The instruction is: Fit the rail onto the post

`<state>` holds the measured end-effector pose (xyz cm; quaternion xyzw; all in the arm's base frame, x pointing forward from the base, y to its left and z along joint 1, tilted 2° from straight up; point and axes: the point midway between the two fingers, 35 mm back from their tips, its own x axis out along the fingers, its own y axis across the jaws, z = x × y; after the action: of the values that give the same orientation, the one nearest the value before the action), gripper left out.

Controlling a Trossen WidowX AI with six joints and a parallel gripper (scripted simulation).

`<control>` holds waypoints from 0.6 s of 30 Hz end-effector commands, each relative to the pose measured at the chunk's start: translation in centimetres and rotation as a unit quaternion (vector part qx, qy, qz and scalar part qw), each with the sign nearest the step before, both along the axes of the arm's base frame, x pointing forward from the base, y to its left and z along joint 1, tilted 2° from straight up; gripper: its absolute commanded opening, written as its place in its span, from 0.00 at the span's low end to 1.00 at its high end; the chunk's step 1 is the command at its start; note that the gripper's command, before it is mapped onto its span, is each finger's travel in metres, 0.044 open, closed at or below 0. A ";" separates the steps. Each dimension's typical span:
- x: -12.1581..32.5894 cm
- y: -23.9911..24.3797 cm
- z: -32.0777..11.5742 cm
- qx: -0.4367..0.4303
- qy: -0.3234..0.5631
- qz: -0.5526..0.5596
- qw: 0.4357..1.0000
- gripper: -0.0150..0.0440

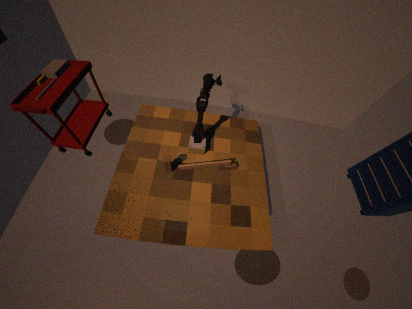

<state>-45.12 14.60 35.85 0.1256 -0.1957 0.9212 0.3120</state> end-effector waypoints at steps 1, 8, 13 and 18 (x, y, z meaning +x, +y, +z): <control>0.1 0.1 0.0 0.001 -0.001 -0.003 1.000 0.98; 3.3 6.7 -1.7 0.030 -0.075 -0.107 0.991 1.00; 6.4 12.2 -3.7 0.040 -0.151 -0.186 0.970 1.00; 10.5 17.9 -5.7 0.037 -0.219 -0.252 0.942 1.00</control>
<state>-36.71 30.00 30.98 -0.0834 -0.3072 0.8279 0.4618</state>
